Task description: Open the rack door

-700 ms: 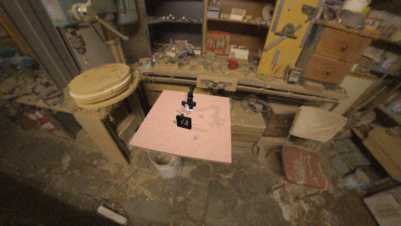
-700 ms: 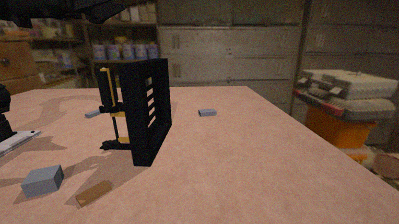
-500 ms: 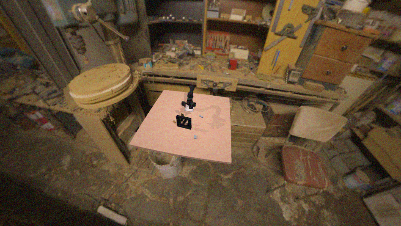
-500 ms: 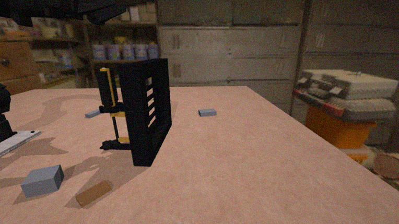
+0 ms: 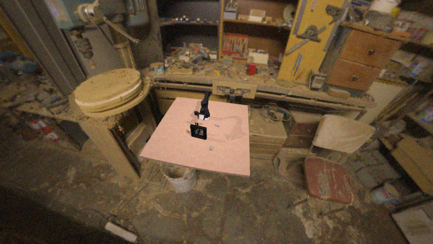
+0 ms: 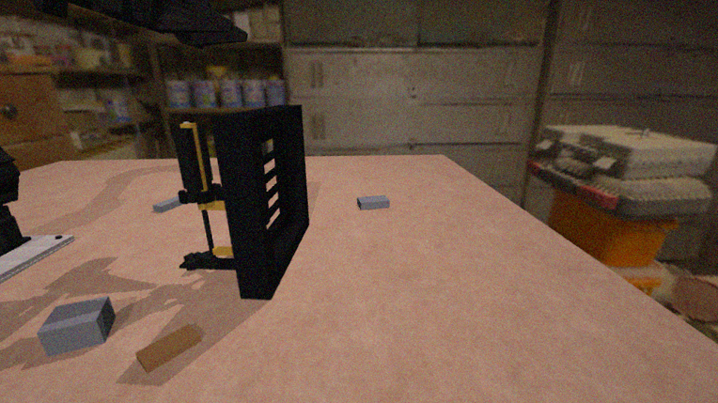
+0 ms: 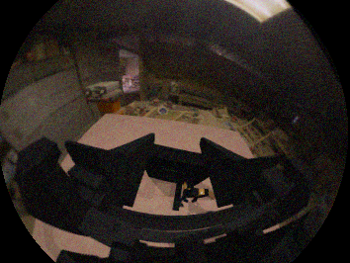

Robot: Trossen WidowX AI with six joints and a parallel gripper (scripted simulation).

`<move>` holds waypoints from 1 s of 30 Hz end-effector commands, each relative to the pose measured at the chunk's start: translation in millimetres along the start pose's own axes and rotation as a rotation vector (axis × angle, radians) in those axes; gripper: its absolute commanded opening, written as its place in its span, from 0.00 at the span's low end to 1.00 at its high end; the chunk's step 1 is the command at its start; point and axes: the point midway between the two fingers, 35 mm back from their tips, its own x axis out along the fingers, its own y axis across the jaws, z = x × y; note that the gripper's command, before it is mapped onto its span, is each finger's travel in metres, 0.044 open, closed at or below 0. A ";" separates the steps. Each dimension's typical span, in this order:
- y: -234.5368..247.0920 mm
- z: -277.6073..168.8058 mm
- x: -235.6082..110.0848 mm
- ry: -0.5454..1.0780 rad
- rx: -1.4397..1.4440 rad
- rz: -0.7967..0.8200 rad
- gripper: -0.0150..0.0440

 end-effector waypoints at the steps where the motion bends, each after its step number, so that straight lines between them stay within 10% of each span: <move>1: -4.6 -1.0 7.4 0.077 -0.008 -0.005 0.74; 30: -41.2 -35.9 23.4 0.653 0.032 -0.042 0.74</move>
